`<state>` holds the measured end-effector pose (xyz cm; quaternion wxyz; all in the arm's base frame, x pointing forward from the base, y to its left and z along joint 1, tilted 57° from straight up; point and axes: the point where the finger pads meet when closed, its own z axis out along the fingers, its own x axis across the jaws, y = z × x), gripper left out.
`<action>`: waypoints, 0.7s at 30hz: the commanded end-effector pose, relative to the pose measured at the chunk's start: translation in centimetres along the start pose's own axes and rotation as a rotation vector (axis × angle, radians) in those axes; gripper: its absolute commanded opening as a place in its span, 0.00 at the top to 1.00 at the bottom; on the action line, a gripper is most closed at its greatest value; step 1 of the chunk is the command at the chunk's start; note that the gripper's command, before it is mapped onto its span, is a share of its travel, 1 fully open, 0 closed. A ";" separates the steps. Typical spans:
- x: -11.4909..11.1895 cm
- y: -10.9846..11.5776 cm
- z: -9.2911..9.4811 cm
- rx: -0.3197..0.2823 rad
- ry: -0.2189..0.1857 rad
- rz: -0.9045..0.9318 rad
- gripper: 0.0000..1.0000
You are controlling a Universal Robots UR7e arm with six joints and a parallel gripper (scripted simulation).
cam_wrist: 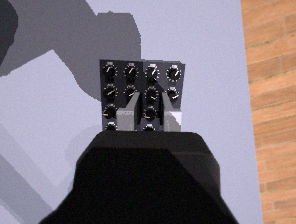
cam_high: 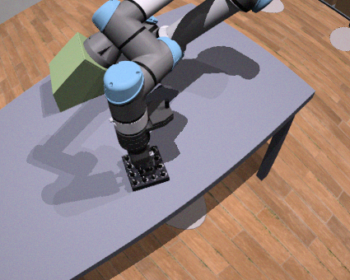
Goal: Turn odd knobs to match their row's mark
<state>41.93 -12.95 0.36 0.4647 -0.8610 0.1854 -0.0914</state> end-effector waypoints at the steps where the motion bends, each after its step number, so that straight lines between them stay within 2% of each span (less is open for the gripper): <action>1: 0.0 0.0 -0.1 0.000 0.000 0.000 0.54; 21: 0.0 0.0 -0.2 0.000 0.000 0.014 0.54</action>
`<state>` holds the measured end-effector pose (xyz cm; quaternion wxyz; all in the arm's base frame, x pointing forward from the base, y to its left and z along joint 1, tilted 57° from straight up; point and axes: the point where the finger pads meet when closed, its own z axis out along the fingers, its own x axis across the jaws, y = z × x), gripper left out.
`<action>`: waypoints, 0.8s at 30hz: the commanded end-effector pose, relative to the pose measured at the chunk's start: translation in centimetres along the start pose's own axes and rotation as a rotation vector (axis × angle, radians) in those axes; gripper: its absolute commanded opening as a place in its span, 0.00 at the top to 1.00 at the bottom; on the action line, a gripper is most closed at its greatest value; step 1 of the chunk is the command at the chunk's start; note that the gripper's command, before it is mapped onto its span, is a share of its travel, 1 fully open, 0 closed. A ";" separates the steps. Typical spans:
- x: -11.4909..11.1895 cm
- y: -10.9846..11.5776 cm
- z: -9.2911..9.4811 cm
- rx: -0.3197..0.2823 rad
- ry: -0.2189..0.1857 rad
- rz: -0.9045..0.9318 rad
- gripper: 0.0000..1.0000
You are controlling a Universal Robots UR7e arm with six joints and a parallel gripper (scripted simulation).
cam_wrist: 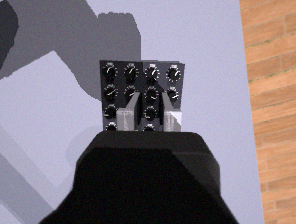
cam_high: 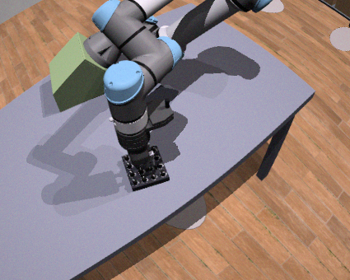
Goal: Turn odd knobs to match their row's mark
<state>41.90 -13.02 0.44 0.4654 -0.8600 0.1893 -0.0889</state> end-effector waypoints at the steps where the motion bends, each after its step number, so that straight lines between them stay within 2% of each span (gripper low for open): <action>1: 0.1 0.0 -0.1 -0.001 0.001 0.009 0.54; 17: 0.4 -0.2 -0.2 0.000 0.001 0.172 0.54; 24: 0.8 -0.4 -0.3 0.000 0.001 0.334 0.54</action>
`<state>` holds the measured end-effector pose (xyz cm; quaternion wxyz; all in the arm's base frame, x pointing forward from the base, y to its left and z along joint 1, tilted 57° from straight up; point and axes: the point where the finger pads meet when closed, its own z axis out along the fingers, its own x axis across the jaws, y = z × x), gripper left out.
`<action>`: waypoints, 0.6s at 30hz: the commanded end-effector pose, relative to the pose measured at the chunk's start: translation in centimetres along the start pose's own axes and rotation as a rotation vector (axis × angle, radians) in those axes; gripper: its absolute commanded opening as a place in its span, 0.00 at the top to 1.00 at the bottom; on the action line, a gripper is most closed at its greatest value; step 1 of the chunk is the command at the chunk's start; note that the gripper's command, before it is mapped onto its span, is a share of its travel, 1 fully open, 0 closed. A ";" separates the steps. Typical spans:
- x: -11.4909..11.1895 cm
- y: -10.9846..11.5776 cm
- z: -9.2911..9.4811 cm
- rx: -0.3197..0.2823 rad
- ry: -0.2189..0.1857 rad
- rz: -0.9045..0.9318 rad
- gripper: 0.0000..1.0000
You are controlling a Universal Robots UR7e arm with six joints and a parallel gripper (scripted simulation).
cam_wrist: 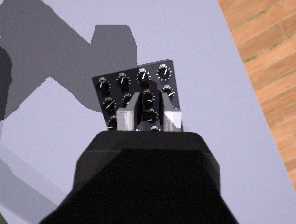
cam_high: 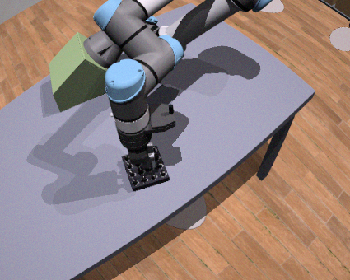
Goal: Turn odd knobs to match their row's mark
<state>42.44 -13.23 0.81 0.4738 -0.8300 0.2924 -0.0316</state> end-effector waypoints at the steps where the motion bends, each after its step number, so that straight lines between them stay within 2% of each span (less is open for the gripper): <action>1: 0.3 -0.2 -0.1 -0.002 0.002 0.118 0.54; 8: 0.7 -0.4 -0.3 -0.002 0.002 0.336 0.54; 10: 0.7 -0.4 -0.3 -0.002 0.002 0.336 0.54; 18: 1.1 -0.5 -0.5 -0.002 0.003 0.605 0.54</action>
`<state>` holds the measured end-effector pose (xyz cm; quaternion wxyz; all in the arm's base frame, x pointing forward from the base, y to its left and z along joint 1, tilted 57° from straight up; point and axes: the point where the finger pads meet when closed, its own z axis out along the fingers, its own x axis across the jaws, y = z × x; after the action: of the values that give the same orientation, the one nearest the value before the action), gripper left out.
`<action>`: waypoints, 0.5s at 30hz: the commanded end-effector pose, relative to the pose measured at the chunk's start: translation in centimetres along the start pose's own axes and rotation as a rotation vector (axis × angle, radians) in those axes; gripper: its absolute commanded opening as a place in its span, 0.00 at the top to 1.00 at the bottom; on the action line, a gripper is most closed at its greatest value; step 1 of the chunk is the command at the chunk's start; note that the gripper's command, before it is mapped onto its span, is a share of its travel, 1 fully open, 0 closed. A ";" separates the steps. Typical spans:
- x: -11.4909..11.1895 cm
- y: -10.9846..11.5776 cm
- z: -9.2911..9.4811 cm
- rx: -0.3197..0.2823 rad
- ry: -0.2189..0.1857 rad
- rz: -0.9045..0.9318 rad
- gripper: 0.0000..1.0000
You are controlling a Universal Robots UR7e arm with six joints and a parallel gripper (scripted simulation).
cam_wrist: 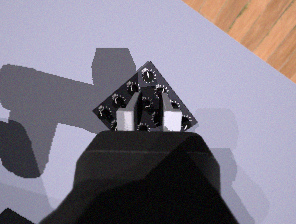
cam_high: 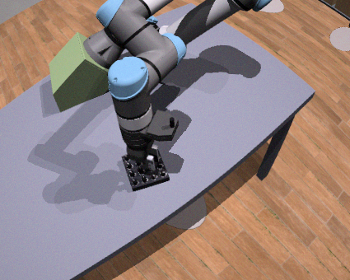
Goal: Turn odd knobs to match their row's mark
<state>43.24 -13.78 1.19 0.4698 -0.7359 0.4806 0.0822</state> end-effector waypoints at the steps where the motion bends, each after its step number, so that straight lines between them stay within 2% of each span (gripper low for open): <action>1: 0.2 -0.2 -0.2 -0.004 0.006 0.156 0.54; 7: 0.4 -0.3 -0.3 -0.004 0.007 0.340 0.54; 9: 0.4 -0.3 -0.3 -0.004 0.007 0.340 0.54; 15: 0.6 -0.3 -0.4 -0.003 0.007 0.555 0.54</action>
<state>43.58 -14.30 1.24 0.4415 -0.6164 0.6265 0.1806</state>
